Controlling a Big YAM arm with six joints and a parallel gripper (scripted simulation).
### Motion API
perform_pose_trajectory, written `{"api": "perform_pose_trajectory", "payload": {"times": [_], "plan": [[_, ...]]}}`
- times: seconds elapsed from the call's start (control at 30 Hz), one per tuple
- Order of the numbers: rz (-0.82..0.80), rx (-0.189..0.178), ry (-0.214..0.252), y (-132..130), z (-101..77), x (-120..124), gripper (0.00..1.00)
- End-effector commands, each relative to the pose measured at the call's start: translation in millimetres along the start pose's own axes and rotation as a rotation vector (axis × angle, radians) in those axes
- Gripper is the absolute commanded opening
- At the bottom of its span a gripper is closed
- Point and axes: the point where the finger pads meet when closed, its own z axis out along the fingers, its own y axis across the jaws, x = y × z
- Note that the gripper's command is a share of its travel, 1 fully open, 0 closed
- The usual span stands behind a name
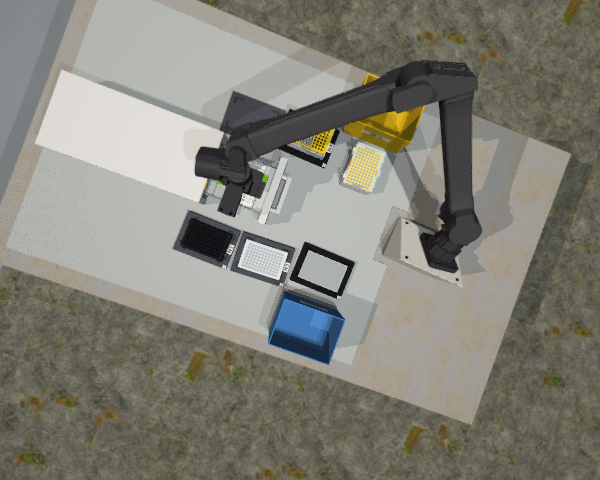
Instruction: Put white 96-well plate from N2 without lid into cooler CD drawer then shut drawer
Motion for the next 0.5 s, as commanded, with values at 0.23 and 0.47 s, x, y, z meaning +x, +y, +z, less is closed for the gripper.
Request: {"api": "perform_pose_trajectory", "payload": {"times": [0.23,0.47], "plan": [[-0.005,-0.013,0.001,4.1,12.3,-10.9,0.0],[-0.007,-0.013,0.002,4.5,11.6,-11.8,0.0]]}}
